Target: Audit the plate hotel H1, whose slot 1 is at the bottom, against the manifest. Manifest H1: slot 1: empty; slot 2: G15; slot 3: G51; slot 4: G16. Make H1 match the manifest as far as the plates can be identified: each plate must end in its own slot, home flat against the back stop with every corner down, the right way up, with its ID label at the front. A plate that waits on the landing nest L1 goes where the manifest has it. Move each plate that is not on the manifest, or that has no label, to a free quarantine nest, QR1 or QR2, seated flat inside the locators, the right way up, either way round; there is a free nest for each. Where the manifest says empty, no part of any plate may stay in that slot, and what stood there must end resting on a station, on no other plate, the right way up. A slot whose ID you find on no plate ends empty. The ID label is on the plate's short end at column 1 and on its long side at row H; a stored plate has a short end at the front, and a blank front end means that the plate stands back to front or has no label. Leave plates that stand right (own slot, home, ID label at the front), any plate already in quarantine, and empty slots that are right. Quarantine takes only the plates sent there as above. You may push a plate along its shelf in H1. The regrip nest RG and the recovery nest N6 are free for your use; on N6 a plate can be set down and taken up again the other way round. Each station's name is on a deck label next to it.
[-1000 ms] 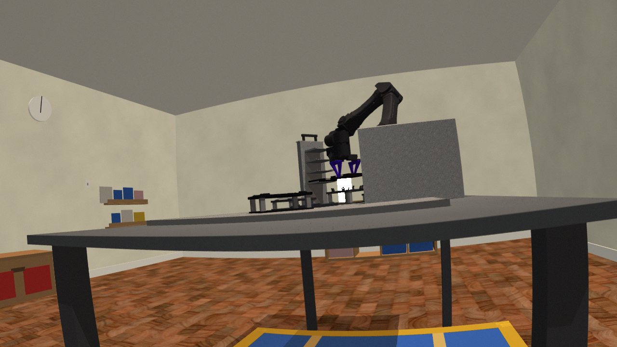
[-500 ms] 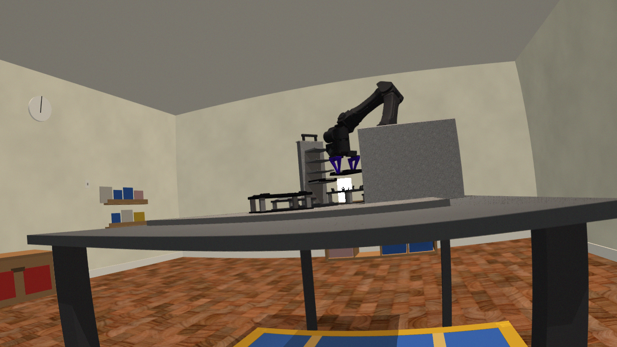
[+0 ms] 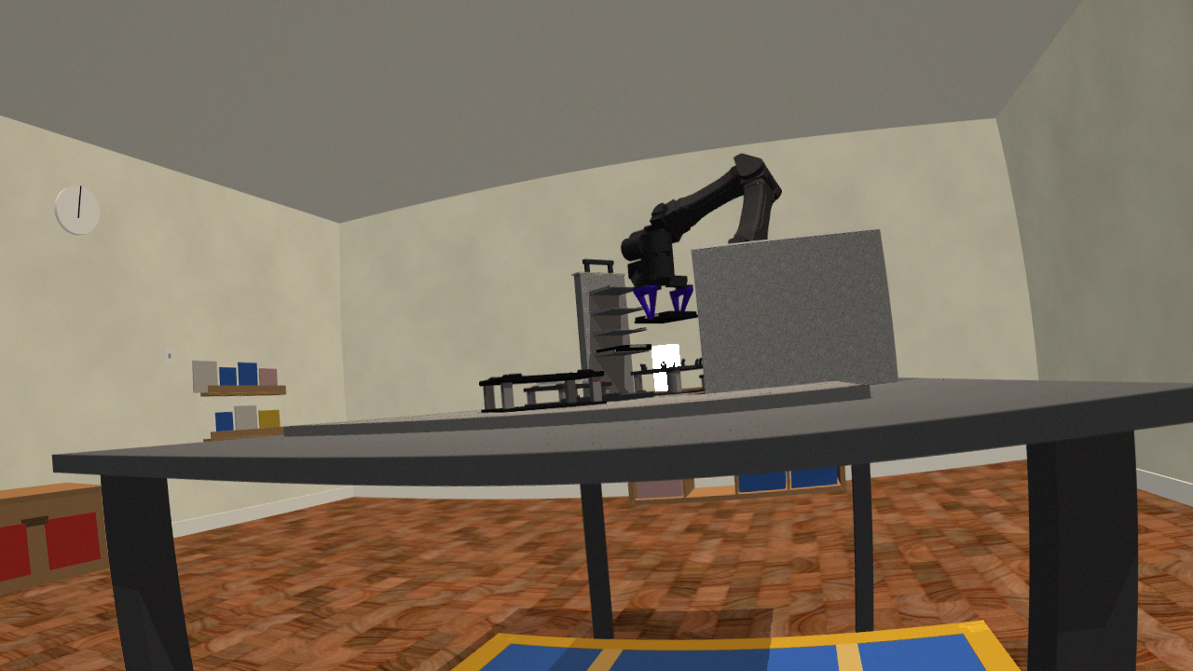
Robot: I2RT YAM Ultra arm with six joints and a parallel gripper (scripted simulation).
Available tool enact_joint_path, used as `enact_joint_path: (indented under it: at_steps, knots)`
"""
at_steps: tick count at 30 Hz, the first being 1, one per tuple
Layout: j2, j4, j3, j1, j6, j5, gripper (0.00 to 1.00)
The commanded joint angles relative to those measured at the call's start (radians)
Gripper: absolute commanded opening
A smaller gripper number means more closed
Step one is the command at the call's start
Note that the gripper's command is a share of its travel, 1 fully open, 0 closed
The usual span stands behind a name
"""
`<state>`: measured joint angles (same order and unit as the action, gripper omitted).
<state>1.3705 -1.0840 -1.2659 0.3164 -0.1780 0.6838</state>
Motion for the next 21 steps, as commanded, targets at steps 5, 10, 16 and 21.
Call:
enact_joint_path:
  at_steps: [5,10,16,21]
  knots:
    - [-0.004,-0.098,-0.045,-0.041,-0.063,0.017,0.86]
    - [-0.001,-0.169,-0.089,-0.078,-0.108,0.029,0.86]
    - [0.008,-0.255,-0.146,-0.123,-0.166,0.041,0.86]
    - [0.014,-0.299,-0.176,-0.146,-0.196,0.047,0.86]
